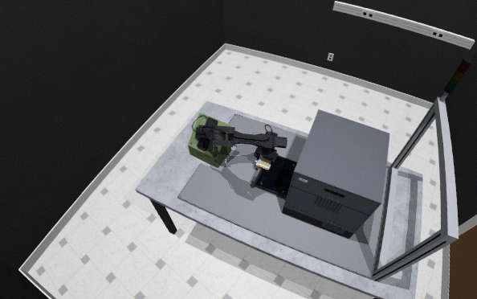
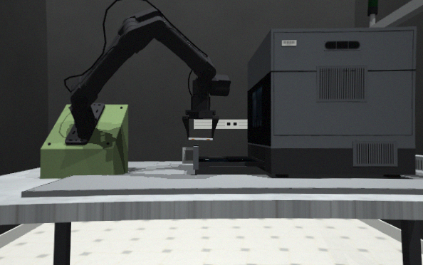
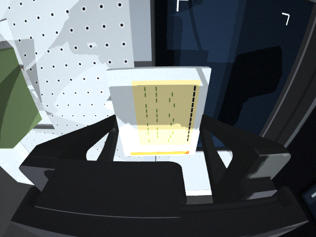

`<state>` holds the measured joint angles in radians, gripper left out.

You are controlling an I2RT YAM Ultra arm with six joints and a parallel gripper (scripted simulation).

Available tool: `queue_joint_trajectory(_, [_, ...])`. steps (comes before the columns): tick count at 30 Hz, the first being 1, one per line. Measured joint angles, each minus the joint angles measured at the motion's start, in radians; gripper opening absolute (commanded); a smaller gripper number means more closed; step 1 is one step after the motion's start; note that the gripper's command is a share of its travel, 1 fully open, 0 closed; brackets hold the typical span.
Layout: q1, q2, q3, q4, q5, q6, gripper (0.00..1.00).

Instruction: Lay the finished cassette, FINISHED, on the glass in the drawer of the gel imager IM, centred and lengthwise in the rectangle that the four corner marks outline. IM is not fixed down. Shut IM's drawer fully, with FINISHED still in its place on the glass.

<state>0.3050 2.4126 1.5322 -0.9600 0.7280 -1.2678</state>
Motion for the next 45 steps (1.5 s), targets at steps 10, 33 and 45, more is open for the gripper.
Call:
queue_joint_trajectory(10, [-0.004, 0.038, 0.071, -0.016, 0.000, -0.011, 0.00])
queue_joint_trajectory(33, [-0.019, 0.126, 0.233, -0.077, 0.002, -0.034, 0.00])
queue_joint_trajectory(45, [-0.026, 0.180, 0.330, -0.111, 0.004, -0.044, 0.00])
